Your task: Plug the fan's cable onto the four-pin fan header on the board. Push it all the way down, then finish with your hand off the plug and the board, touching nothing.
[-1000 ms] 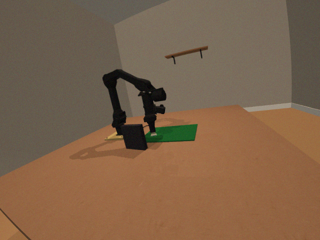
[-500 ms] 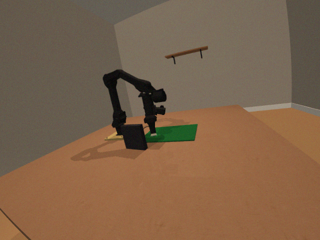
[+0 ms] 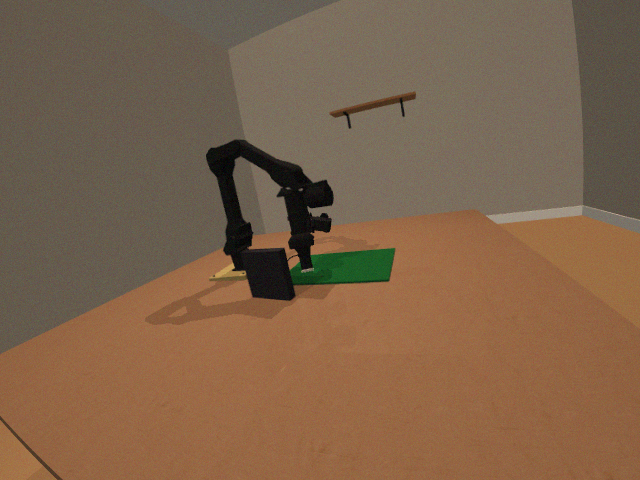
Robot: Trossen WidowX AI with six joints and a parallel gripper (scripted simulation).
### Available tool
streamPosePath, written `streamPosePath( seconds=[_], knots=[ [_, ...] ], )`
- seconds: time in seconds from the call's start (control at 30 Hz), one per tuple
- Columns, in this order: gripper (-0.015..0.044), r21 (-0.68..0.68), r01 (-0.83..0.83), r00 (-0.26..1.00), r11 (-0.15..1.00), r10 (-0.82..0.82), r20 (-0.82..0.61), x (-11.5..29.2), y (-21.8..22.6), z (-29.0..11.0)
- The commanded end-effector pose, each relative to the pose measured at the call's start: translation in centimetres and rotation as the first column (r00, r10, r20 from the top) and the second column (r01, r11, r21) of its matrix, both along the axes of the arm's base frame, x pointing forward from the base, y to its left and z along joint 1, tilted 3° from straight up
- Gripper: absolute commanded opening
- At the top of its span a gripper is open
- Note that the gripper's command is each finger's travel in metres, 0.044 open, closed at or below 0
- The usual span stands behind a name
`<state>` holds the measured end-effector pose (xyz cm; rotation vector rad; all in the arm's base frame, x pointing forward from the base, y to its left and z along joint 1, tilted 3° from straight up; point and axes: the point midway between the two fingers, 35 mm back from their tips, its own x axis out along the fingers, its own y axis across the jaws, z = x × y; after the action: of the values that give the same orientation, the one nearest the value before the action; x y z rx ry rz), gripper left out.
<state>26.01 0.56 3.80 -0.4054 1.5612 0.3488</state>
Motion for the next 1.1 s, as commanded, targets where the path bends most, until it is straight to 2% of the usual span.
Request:
streamPosePath(
  seconds=[0.0, 0.07, 0.4, 0.53, 0.67, 0.97, 1.07],
  knots=[
    [0.0000, -0.003, -0.004, 1.000, 1.000, 0.004, -0.001, 0.0, -0.1, -0.4],
    [0.0000, -0.003, -0.004, 1.000, 1.000, 0.004, -0.001, 0.0, -0.1, -0.5],
    [0.0260, 0.000, 0.000, 1.000, 1.000, 0.000, 0.000, 0.0, 0.0, -0.2],
    [0.0260, 0.000, -0.001, 1.000, 1.000, 0.001, 0.000, 0.1, 0.0, 0.7],
    [0.0260, -0.003, -0.004, 1.000, 1.000, 0.004, 0.000, 0.1, 0.2, 5.1],
    [0.0260, -0.003, -0.004, 1.000, 1.000, 0.004, -0.001, 0.1, 0.2, 5.3],
    [0.0260, -0.002, -0.004, 1.000, 1.000, 0.004, 0.001, 1.7, 0.9, 5.6]
  ],
)
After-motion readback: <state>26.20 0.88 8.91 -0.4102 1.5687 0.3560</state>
